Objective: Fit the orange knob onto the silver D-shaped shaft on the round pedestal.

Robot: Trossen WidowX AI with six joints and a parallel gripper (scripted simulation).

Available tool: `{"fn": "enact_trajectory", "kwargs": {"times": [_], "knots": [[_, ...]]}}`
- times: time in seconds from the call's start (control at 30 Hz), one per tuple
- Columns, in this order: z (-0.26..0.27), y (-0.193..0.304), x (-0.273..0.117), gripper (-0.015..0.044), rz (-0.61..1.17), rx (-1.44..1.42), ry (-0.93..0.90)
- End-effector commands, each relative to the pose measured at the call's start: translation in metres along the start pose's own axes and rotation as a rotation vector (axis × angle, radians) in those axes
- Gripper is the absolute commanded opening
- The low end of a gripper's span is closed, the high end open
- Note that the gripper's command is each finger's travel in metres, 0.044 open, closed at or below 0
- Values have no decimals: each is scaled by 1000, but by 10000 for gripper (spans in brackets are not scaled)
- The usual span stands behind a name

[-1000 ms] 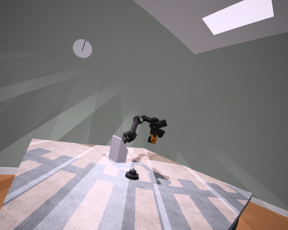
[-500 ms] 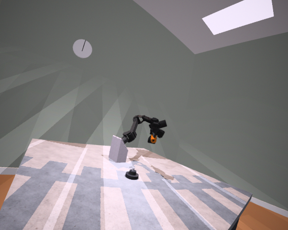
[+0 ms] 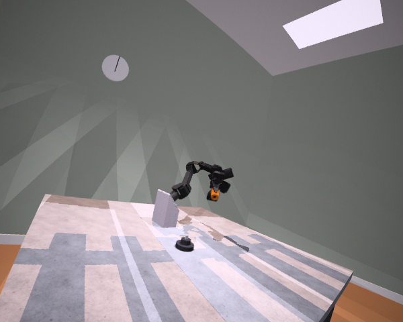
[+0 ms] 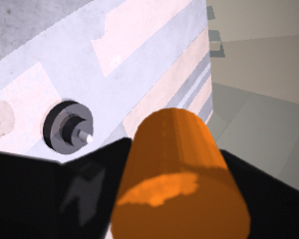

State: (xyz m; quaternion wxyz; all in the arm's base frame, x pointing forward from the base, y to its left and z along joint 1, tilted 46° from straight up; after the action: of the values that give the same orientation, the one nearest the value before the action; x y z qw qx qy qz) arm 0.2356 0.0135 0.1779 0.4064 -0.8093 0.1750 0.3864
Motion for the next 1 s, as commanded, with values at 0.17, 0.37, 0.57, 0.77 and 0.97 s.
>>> {"fn": "enact_trajectory", "kwargs": {"times": [0.17,0.37,0.57,0.77,0.97], "knots": [[1,-1,2,0,-3,5,8],[5,-1,9,0,-5,6,-85],[8,-1,20,0,-8,5,-240],[12,-1,30,0,-9,4,-372],[15,-1,39,0,-10,1,-491]]}}
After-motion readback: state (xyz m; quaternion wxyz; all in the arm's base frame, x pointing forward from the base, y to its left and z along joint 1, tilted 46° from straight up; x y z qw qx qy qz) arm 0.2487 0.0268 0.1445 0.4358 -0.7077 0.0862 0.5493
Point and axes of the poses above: the point midway between the two fingers, 35 mm back from their tips, its own x axis out along the fingers, its own z axis across the jaws, y = z × x, the point moved 3 cm from there along -x, back along the fingers, and after that the axes turned 1 degree about -x, right-handed, at the moved point
